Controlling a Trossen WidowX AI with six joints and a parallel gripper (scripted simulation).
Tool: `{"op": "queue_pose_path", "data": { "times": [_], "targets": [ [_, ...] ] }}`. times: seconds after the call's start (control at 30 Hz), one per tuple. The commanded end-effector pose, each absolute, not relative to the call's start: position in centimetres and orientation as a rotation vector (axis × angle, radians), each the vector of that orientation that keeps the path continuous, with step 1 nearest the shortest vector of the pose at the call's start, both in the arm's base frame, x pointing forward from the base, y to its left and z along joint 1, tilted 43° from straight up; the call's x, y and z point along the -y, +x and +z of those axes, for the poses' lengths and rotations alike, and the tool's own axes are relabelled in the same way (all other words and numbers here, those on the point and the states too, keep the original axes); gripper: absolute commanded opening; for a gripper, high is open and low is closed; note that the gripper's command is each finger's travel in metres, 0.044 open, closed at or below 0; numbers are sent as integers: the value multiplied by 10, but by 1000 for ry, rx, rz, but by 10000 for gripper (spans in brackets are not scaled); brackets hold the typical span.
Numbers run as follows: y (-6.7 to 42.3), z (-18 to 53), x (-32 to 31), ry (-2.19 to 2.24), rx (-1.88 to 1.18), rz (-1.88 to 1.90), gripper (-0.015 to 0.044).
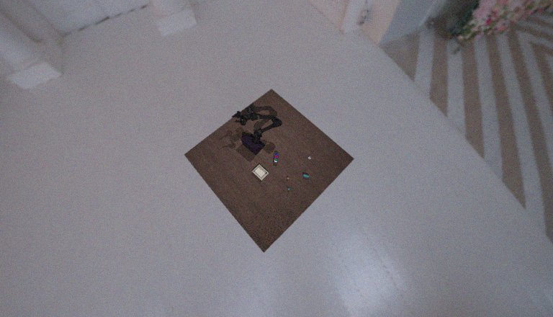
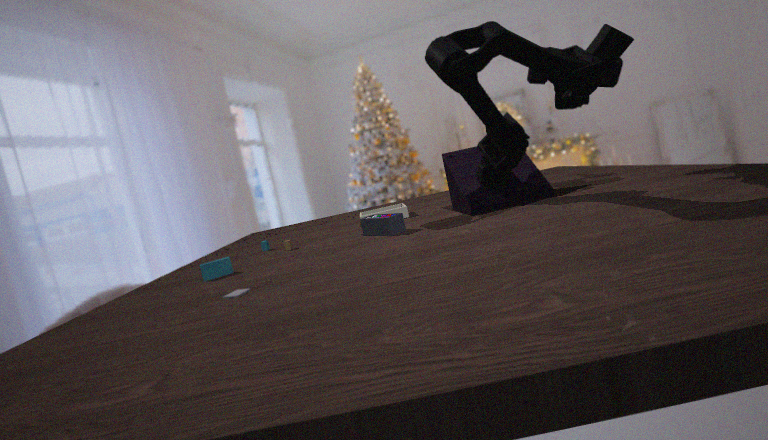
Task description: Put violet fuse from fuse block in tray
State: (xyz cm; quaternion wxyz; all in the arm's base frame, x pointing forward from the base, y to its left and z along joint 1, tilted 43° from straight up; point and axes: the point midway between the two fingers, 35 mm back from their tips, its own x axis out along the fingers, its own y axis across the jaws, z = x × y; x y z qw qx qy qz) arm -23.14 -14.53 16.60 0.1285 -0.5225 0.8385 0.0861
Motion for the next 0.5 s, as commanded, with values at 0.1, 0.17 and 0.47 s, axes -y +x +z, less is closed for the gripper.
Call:
{"op": "queue_pose_path", "data": {
  "times": [0.1, 0.17, 0.47],
  "targets": [
    [-225, 167, 168, -1640, -2409, 448, 295],
    [-215, 162, 186, -1770, -2334, 583, 243],
    [-136, 140, 260, -2460, -1797, 1235, 65]
  ]
}}
